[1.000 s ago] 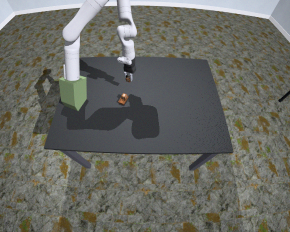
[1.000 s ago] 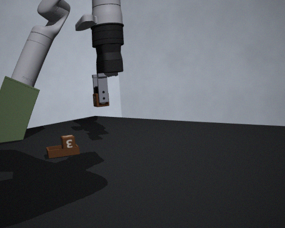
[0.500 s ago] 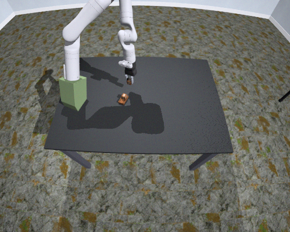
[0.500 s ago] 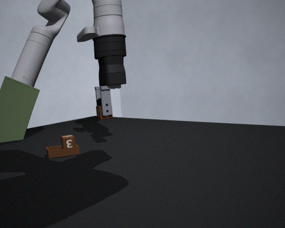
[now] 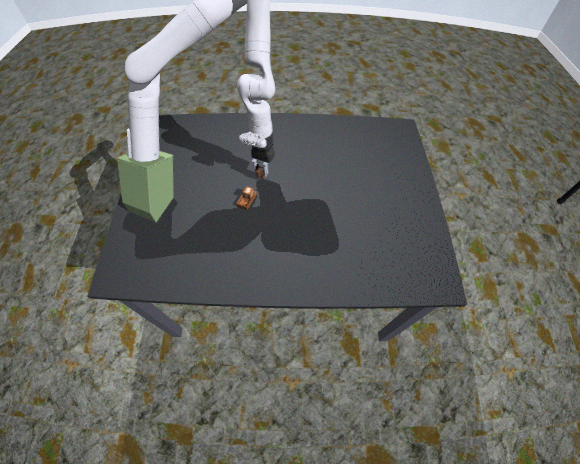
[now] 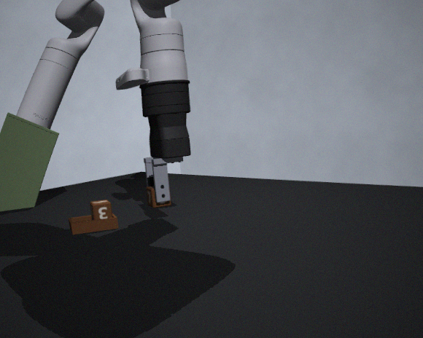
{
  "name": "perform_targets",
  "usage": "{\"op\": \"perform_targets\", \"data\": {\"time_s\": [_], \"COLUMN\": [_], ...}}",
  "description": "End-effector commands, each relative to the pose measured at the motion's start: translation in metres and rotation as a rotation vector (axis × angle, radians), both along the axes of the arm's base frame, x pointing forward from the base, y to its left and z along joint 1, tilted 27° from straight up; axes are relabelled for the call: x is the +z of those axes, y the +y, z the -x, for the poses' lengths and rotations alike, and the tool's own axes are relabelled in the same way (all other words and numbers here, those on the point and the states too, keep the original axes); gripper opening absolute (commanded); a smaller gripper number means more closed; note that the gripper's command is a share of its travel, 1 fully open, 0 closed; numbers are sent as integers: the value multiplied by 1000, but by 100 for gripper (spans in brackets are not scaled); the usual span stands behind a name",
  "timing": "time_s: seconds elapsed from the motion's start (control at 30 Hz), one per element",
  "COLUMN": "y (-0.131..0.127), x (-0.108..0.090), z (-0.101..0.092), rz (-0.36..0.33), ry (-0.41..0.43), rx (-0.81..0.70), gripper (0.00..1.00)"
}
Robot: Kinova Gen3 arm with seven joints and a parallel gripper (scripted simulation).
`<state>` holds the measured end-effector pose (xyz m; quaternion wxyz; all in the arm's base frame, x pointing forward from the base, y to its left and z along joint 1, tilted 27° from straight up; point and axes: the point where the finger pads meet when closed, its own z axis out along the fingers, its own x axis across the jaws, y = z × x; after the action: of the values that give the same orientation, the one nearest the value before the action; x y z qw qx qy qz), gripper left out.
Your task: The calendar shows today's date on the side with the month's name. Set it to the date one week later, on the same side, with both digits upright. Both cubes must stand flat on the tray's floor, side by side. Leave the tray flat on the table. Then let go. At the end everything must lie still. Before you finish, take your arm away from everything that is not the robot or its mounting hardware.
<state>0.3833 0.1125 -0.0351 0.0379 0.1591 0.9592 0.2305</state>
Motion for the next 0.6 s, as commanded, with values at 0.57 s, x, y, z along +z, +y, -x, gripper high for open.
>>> {"op": "perform_targets", "data": {"time_s": [0.57], "y": [5], "x": [-18], "z": [3], "rz": [4], "ry": [15], "rx": [3], "gripper": [57]}}
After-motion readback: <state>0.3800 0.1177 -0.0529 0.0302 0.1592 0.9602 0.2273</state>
